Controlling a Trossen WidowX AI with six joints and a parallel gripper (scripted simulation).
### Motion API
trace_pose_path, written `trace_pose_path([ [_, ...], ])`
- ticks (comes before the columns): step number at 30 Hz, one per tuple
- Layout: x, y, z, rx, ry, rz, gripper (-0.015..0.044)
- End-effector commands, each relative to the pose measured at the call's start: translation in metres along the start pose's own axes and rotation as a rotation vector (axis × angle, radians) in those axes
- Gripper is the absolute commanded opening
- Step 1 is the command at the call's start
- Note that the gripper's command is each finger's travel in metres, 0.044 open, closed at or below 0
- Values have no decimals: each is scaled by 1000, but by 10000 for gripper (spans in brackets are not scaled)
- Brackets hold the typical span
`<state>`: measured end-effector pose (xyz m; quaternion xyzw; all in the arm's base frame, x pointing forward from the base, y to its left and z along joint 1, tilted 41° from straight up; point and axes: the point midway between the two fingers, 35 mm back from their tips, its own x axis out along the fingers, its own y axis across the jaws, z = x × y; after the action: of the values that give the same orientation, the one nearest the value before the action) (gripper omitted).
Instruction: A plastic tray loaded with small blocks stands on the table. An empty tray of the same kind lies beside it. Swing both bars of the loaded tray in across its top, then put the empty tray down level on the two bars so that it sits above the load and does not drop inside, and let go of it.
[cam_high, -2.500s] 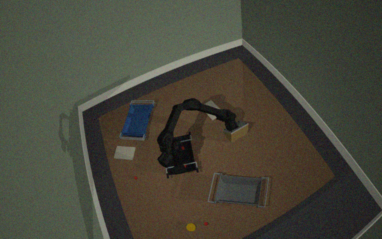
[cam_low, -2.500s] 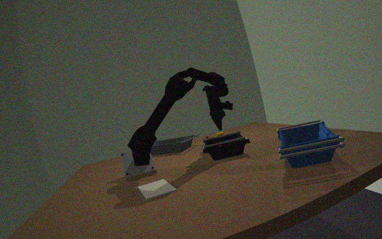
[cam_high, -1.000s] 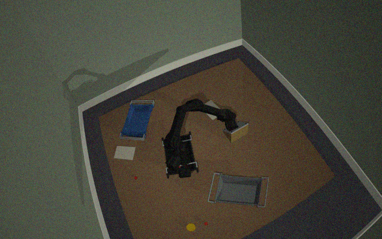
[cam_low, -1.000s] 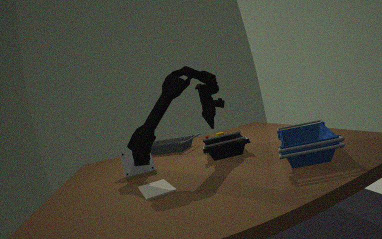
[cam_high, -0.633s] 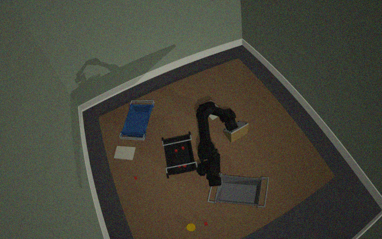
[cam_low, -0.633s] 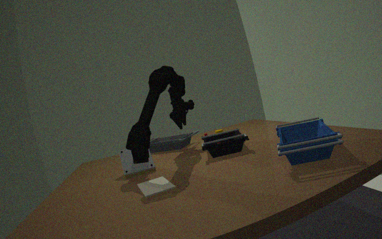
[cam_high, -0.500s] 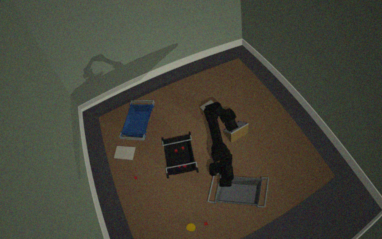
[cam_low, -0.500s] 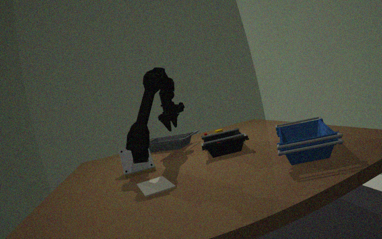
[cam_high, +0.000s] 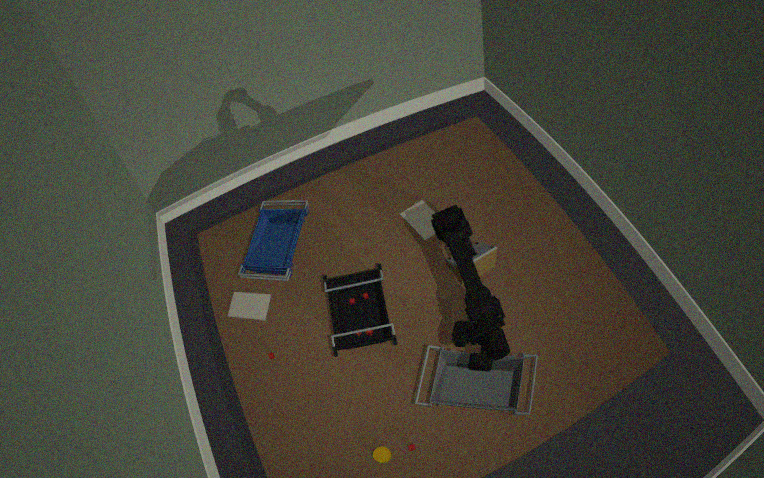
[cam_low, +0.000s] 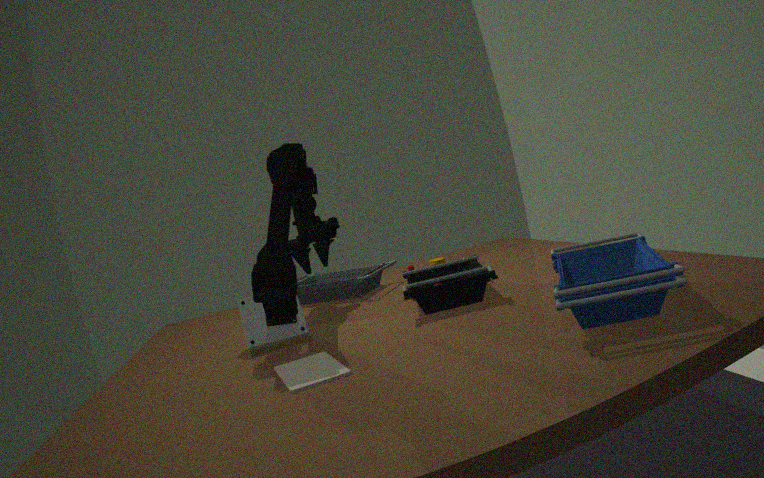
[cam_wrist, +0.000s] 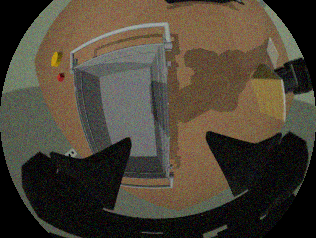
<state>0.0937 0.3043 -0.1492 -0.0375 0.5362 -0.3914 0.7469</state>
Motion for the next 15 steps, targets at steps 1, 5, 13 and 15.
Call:
trace_pose_path([
  [1, 9, -1, -3, 8, 2, -5, 440],
  [5, 26, 1, -3, 8, 2, -5, 440],
  [13, 65, 0, -3, 9, 2, -5, 440],
  [15, 74, 0, -2, 9, 1, -5, 440],
])
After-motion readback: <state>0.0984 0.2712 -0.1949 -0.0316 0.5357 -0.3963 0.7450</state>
